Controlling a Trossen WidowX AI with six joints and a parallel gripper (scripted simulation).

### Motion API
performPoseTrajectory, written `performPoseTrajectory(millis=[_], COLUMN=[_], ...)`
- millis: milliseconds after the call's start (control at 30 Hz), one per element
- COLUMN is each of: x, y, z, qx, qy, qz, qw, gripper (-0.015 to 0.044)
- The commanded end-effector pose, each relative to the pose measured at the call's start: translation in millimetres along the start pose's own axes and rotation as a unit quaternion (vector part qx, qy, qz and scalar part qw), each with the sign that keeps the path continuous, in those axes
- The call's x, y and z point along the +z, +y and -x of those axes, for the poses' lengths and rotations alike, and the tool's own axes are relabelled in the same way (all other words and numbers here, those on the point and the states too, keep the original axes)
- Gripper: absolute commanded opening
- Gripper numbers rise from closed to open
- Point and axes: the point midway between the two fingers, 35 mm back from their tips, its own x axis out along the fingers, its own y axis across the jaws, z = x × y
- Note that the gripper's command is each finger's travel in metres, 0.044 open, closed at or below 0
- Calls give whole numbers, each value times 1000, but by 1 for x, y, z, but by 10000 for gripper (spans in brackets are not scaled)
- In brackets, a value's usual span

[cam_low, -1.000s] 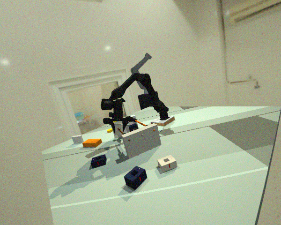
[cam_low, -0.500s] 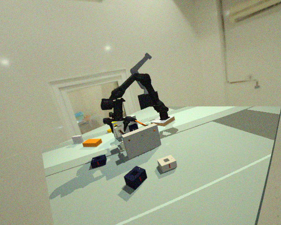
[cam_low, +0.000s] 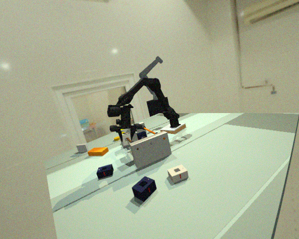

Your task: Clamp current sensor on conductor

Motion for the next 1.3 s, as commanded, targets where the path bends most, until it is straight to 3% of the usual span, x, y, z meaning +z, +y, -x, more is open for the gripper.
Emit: performPoseTrajectory(millis=[0,67,333,633,900,1267], x=[0,0,0,0,0,0], y=[0,0,0,0,-3,-4], z=[0,0,1,1,2,0], qx=[1,1,1,-1,-58,-59], qy=[0,0,0,0,1,0], qz=[0,0,0,0,0,0], qw=[1000,1000,1000,1000,998,998], gripper=[215,201,0,0,0,0])
